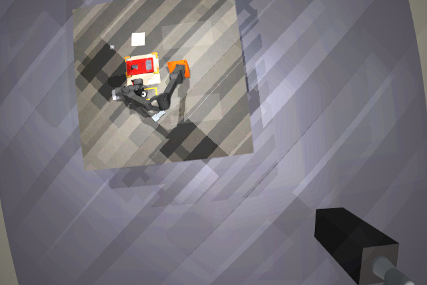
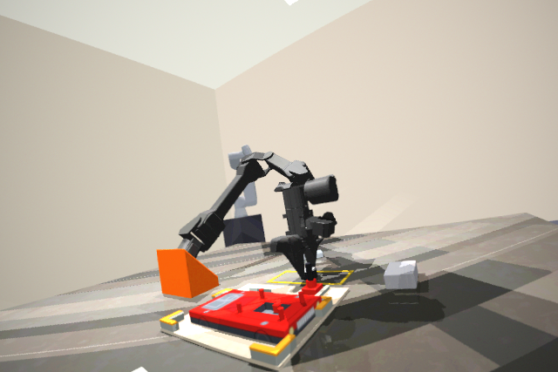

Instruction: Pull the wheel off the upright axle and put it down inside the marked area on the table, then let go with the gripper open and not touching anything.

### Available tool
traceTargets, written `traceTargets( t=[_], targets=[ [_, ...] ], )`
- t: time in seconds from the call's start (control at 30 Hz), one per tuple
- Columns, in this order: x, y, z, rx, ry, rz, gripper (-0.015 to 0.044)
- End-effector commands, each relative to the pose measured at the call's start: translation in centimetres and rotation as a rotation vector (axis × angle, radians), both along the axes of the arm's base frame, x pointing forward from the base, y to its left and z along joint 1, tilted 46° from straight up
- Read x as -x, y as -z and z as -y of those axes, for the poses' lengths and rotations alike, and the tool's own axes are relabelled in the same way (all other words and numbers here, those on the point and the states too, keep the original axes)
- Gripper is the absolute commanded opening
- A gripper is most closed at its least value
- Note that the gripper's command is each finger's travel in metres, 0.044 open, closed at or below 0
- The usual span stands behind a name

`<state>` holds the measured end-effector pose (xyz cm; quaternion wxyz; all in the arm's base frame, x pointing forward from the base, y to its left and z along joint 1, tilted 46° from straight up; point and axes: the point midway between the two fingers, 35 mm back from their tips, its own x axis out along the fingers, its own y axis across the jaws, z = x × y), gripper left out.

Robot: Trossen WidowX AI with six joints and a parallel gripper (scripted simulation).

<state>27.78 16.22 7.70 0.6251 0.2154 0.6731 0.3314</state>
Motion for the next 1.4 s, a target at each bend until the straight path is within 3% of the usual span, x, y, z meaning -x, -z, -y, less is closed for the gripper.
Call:
traceTargets(
  t=[0.0,0.3,0.5,0.7,1.37],
  targets=[
    [-0.3,-0.6,0.7,0.001,0.000,0.005,0.0300],
    [-0.8,-4.1,4.2,-0.004,0.007,0.005,0.0300],
    [2.0,-3.9,7.9,0.009,0.015,0.005,0.0440],
    [6.0,-4.5,11.4,0.000,0.008,0.000,0.0440],
    [6.2,-4.5,11.5,-0.001,0.007,0.000,0.0440]
  ],
)
